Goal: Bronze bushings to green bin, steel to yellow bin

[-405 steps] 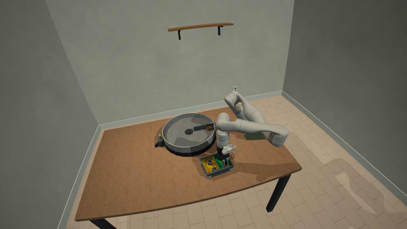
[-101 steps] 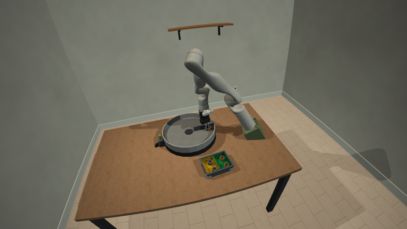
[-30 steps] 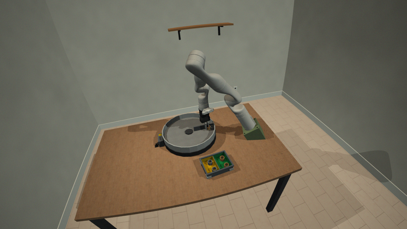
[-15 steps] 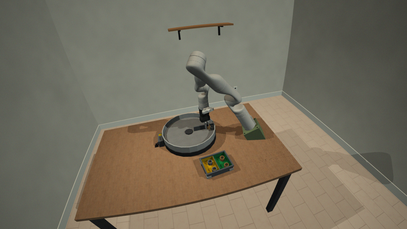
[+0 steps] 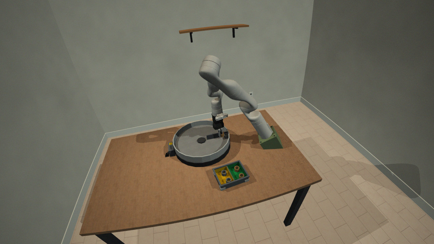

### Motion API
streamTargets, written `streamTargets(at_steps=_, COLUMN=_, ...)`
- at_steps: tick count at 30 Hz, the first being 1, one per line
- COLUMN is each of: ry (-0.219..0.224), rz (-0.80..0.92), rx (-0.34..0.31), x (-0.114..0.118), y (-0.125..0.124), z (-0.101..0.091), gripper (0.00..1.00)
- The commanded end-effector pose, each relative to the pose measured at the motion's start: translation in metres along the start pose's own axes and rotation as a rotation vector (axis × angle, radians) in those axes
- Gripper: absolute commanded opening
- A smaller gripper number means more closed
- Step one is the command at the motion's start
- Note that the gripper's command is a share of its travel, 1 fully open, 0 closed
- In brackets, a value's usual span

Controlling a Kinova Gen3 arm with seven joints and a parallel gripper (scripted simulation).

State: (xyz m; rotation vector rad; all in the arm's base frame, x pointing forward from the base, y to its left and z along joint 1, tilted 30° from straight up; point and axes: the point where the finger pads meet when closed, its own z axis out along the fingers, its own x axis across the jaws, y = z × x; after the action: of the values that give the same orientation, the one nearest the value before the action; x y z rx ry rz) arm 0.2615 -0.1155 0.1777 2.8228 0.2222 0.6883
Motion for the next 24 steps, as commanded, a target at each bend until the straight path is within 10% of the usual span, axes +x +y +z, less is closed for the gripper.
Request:
streamTargets(at_steps=1, ry=0.0, rz=-0.001, rx=-0.002, x=0.0, y=0.0, z=-0.001, gripper=0.0)
streamTargets(at_steps=24, ry=0.0, rz=-0.002, rx=-0.002, x=0.0, y=0.0, z=-0.036, gripper=0.0)
